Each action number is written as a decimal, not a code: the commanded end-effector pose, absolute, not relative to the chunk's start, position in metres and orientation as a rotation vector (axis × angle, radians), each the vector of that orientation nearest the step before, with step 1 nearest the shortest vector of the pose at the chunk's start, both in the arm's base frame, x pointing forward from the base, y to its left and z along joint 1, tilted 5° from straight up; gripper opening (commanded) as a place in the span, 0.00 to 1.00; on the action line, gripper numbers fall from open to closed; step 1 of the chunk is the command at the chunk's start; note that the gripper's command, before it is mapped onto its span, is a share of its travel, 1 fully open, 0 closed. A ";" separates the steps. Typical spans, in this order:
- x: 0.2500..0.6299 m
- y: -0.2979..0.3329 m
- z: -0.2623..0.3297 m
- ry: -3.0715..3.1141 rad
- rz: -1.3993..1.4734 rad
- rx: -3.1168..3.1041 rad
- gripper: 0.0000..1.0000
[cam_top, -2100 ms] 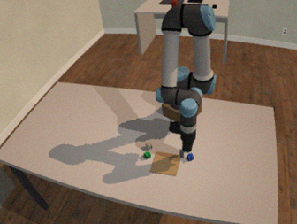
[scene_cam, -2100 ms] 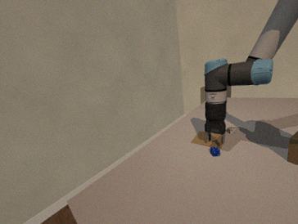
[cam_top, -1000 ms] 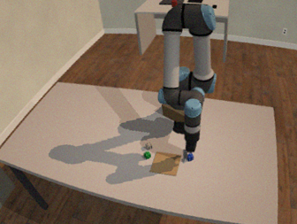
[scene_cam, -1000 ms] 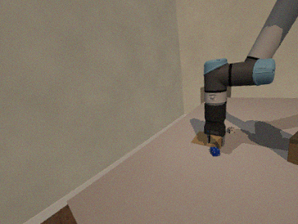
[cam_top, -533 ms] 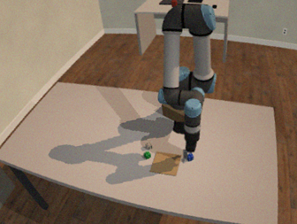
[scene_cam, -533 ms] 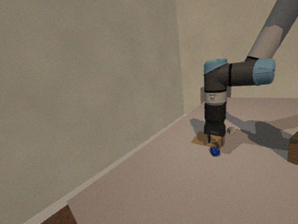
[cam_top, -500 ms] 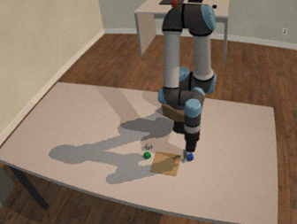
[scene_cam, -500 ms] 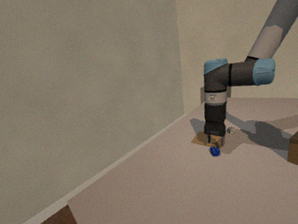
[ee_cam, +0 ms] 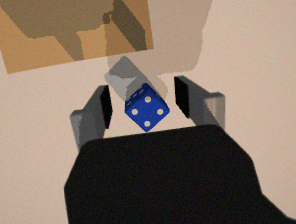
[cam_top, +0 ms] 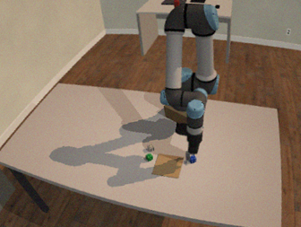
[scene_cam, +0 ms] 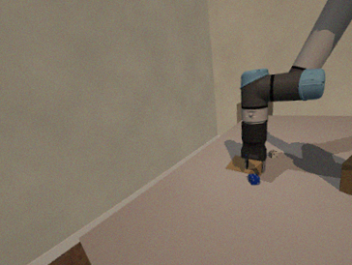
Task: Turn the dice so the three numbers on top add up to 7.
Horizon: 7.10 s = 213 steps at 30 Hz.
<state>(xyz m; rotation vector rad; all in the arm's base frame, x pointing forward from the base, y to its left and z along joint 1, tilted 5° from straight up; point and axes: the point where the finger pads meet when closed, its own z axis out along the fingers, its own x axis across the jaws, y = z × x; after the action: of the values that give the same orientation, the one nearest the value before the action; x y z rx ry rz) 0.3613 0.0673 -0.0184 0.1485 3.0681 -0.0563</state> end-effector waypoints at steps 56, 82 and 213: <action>0.355 0.031 0.081 3.050 -0.047 0.359 1.00; 0.307 -0.133 0.081 2.789 -0.011 1.266 1.00; 0.298 -0.135 0.041 -0.521 0.116 3.068 1.00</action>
<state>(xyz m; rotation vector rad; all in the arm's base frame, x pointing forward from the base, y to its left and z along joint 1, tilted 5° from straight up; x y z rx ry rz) 0.2960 -0.1327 0.0420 -3.1504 0.3156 -0.1219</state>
